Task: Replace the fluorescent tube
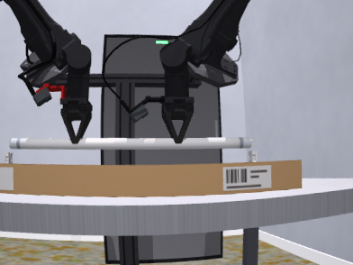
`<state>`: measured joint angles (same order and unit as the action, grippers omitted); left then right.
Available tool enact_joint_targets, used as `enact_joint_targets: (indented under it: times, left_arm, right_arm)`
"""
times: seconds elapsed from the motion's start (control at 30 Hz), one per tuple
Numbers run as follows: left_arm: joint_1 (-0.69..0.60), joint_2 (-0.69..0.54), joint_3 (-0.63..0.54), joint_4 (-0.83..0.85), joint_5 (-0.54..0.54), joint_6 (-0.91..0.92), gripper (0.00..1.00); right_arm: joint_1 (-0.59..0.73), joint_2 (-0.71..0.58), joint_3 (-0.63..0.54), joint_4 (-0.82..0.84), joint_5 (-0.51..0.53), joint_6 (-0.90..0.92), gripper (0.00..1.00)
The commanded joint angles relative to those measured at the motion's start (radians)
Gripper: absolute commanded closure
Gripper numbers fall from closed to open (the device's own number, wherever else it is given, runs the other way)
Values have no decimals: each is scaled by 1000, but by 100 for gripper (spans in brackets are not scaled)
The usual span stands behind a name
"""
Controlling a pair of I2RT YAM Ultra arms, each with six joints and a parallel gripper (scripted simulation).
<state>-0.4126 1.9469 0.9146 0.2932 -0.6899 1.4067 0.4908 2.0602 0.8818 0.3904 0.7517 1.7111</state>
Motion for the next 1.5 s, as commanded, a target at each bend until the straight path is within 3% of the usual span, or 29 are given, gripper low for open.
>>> enact_joint_targets:
  times: [0.0,1.47]
  left_arm:
    - [-21,-20,31,23,32,-2,89]
    - [-8,41,43,49,49,15,89]
  right_arm:
    - [24,22,8,14,-18,4,89]
    - [-24,56,39,38,-29,-20,89]
